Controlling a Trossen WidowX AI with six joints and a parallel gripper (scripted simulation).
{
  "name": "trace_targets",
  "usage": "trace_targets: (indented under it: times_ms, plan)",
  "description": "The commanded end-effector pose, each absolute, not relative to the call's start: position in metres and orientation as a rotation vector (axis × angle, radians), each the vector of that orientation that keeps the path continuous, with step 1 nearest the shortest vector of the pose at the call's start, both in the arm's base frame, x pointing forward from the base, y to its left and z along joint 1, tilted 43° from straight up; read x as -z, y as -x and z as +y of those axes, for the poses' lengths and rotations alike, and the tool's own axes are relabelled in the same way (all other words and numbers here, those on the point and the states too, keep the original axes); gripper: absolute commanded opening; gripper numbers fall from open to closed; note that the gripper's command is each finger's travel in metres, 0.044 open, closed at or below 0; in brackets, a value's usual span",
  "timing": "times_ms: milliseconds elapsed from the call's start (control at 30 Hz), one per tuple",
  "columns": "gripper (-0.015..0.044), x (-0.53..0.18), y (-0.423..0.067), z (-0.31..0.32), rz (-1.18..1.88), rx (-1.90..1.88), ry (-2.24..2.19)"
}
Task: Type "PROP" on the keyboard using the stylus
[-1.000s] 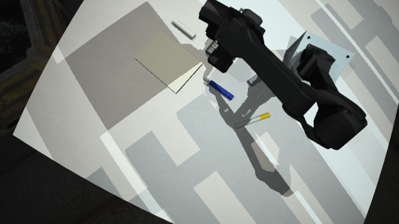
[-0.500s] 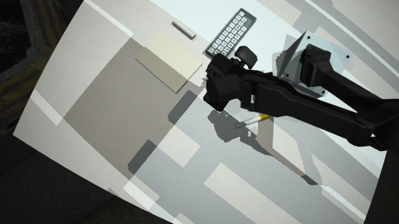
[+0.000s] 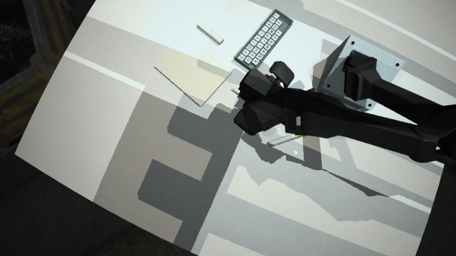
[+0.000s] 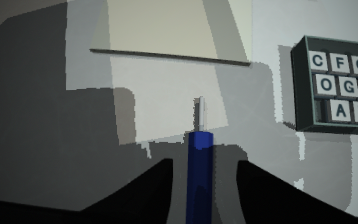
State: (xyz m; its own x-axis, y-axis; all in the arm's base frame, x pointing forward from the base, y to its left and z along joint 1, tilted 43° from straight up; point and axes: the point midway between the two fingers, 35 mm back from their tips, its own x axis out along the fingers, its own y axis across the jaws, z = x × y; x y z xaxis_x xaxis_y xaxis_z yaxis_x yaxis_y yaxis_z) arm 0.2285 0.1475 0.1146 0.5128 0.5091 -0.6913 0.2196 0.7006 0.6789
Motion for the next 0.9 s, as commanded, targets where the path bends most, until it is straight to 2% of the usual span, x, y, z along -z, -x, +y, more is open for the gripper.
trace_targets:
  times_ms: [0,867]
  plan:
    - [0.015,-0.111,-0.228,0.15,1.045,-0.193,-0.814]
    - [0.015,-0.096,-0.228,0.164,1.045,-0.194,-0.815]
